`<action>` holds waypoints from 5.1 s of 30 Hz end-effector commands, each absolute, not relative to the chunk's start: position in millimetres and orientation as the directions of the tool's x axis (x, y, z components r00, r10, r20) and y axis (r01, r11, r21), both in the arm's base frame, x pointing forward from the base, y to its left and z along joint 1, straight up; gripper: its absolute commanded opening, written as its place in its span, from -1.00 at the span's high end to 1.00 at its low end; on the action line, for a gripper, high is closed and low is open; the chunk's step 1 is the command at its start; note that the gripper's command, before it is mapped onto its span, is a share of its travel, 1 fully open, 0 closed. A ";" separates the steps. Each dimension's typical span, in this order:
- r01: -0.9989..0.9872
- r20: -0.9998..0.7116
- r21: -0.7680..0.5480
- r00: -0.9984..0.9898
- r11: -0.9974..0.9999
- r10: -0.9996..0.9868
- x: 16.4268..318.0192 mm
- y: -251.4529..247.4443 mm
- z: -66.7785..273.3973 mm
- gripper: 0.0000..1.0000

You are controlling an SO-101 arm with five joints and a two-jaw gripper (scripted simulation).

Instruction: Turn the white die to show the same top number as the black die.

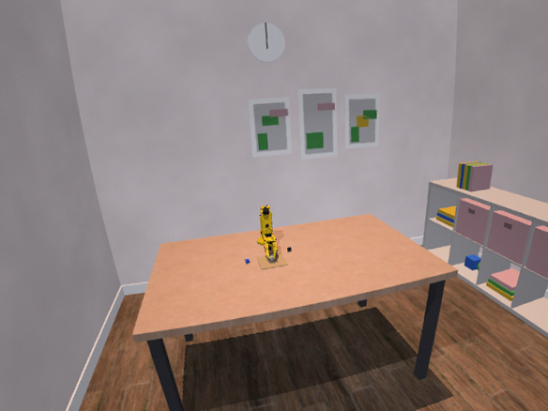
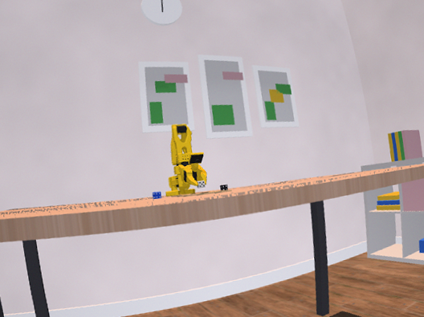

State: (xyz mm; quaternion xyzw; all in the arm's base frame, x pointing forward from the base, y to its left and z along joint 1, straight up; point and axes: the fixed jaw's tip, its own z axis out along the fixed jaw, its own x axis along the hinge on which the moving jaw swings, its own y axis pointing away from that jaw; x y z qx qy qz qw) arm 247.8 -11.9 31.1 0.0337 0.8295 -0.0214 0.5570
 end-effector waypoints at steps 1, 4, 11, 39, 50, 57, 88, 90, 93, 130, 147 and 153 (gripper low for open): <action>0.075 -0.945 0.000 -0.327 0.997 0.025 253.7 -11.4 38.8 1.00; 0.075 -0.945 0.000 -0.327 0.997 0.025 253.7 -11.4 37.2 1.00; 0.075 -0.945 0.000 -0.327 0.997 0.024 253.7 -11.4 36.7 1.00; 0.075 -0.945 0.000 -0.327 0.997 0.024 253.9 -11.4 25.1 1.00; 0.075 -0.945 0.000 -0.327 0.997 0.025 253.9 -11.4 25.0 0.91; 0.075 -0.945 0.000 -0.327 0.997 0.025 253.9 -11.4 25.0 0.79; 0.075 -0.945 0.000 -0.327 0.997 0.025 253.9 -11.4 25.0 0.42; 0.075 -0.945 0.000 -0.327 0.997 0.025 253.9 -11.4 25.0 0.41; 0.075 -0.945 0.000 -0.327 0.997 0.025 253.9 -11.4 25.0 0.41; 0.075 -0.945 0.000 -0.327 0.997 0.024 252.5 -11.3 76.9 0.41; 0.075 -0.945 0.000 -0.327 0.997 0.025 252.6 -11.3 76.9 0.41; 0.075 -0.941 -0.001 -0.337 0.997 0.025 253.1 -11.3 76.4 0.41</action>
